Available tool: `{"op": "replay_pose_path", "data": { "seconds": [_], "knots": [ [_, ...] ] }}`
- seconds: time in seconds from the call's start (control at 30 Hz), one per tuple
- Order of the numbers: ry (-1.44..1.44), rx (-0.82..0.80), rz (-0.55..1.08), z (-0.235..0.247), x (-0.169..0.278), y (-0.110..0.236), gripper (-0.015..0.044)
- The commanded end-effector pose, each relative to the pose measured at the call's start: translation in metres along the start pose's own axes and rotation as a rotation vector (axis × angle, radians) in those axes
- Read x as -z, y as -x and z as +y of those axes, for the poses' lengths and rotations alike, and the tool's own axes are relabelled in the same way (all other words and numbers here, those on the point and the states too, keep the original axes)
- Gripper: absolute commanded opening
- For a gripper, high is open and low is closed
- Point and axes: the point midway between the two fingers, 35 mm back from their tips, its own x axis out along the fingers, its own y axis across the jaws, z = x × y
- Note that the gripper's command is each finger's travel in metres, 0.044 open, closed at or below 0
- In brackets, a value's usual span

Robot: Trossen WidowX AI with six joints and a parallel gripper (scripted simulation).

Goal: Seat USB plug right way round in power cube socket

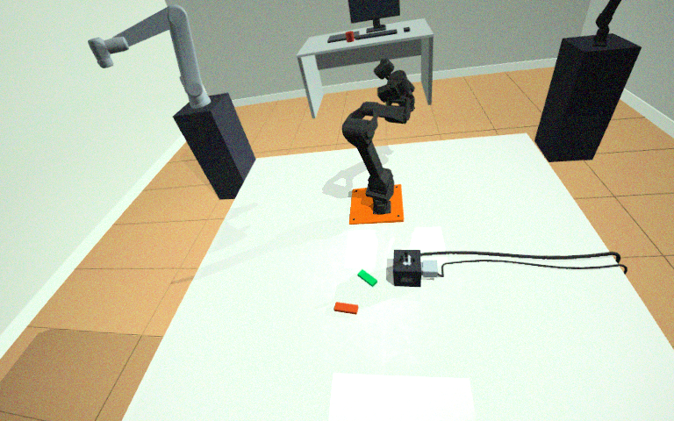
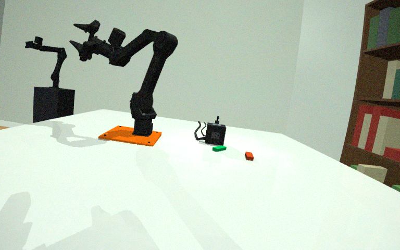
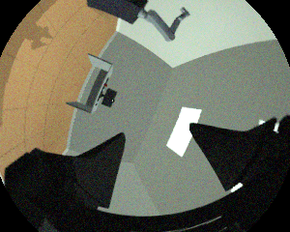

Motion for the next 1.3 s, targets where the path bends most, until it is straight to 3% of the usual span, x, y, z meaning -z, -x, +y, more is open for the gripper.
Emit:
{"op": "replay_pose_path", "data": {
  "seconds": [0.0, 0.1, 0.33, 0.63, 0.8, 0.97, 1.27],
  "knots": [
    [-0.004, -0.01, 0.007, 0.002, 0.003, 0.001, 0.0426],
    [-0.059, -0.143, 0.109, 0.032, 0.04, 0.018, 0.044],
    [-0.203, -0.432, 0.388, 0.094, 0.119, 0.097, 0.044],
    [-0.332, -0.702, 0.804, 0.123, 0.194, 0.236, 0.044],
    [-0.384, -0.814, 1.002, 0.121, 0.208, 0.316, 0.044],
    [-0.54, -0.938, 1.308, 0.112, 0.21, 0.412, 0.044],
    [-0.809, -1.035, 1.834, 0.062, 0.156, 0.56, 0.044]
  ]
}}
